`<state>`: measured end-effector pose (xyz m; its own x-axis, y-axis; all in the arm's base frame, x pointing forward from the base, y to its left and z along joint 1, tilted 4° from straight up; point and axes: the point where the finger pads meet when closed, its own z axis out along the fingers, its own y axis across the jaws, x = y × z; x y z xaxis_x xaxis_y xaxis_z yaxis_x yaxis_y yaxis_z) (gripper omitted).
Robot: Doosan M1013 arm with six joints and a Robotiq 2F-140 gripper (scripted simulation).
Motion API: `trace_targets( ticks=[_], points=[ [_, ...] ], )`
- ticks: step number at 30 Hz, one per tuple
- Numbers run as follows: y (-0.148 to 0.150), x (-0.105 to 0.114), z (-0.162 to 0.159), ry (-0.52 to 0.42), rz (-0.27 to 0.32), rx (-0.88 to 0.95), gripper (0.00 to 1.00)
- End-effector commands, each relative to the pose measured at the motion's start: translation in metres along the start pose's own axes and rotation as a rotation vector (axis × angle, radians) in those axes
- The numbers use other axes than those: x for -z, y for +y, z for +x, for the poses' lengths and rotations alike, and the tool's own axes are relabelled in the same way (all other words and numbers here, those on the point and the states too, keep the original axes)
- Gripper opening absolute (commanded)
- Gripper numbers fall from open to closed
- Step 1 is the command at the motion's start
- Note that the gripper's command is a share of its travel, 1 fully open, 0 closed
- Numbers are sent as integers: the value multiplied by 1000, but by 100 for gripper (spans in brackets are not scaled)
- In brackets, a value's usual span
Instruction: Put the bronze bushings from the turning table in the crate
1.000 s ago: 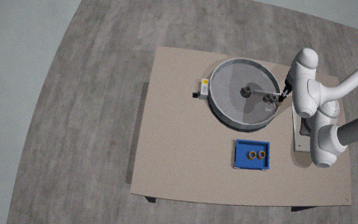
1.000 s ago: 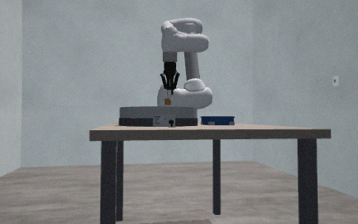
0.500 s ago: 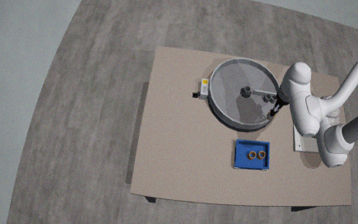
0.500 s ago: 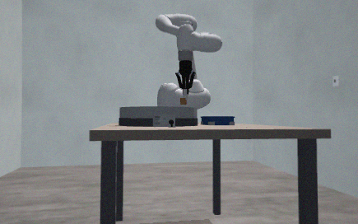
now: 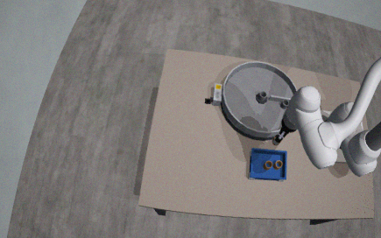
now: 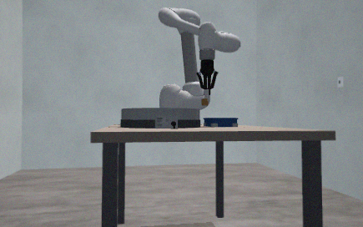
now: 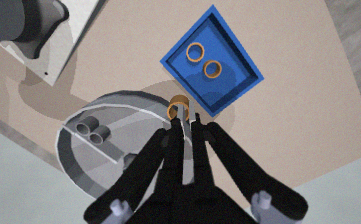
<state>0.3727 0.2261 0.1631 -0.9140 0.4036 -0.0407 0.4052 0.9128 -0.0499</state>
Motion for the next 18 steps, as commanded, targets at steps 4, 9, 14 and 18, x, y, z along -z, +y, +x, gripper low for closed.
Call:
trace_targets(
  ticks=[4,9,14,18],
  points=[
    [67,1,-3,-11,0,-3,0],
    [97,1,-2,-11,0,-3,0],
    [106,1,-2,-11,0,-3,0],
    [107,1,-2,-11,0,-3,0]
  ],
)
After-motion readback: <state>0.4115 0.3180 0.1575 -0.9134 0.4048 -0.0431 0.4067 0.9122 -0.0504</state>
